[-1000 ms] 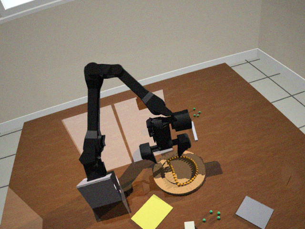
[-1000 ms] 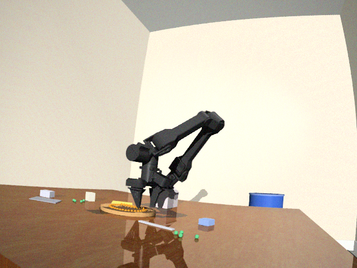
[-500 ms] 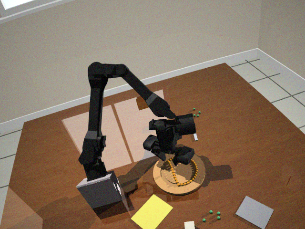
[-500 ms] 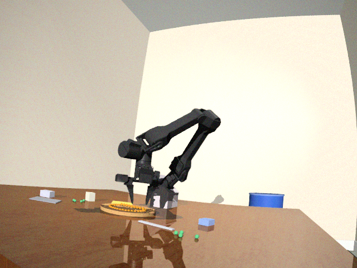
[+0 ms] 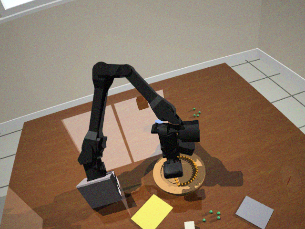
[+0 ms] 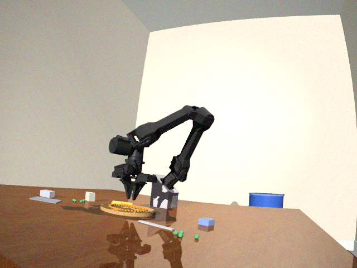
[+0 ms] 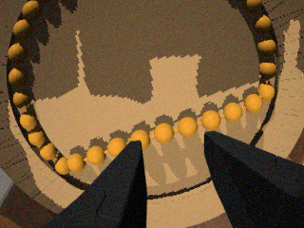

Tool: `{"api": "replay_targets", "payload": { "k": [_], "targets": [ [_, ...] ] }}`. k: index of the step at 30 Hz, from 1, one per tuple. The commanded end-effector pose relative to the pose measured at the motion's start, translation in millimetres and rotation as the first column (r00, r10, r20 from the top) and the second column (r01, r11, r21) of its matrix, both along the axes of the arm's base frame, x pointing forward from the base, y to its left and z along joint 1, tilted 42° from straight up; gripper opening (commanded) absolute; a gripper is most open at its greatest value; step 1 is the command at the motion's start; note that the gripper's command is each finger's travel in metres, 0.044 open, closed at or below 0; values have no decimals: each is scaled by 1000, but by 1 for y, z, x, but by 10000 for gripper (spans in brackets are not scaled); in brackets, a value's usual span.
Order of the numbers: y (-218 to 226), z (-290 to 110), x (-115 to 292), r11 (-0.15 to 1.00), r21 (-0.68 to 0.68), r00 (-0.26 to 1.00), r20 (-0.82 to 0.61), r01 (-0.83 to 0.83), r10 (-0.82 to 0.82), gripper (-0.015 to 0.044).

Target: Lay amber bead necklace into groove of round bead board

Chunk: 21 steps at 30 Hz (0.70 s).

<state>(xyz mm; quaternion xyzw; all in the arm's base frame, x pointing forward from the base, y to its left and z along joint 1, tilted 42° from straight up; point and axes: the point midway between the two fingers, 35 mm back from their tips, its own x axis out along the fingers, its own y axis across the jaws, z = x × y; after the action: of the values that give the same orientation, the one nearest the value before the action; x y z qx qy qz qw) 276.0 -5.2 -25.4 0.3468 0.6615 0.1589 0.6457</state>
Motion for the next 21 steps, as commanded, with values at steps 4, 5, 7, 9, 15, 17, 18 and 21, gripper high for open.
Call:
{"api": "replay_targets", "payload": {
  "k": [4,5,7,9,15,17,18,21],
  "targets": [
    [-41,-21,-8,658,-248,380,-652,711,-656,120],
    [-42,-22,-8,638,-264,345,-663,723,-665,120],
    [-42,-22,-8,633,-269,335,-666,726,-667,120],
    [-42,-22,-8,633,-269,335,-666,726,-667,120],
    [-42,-22,-8,633,-269,335,-666,726,-667,120],
    [-42,-22,-8,633,-269,335,-666,726,-667,120],
    [-42,-22,-8,633,-269,335,-666,726,-667,120],
    [-42,-22,-8,633,-269,335,-666,726,-667,120]
  ]
}}
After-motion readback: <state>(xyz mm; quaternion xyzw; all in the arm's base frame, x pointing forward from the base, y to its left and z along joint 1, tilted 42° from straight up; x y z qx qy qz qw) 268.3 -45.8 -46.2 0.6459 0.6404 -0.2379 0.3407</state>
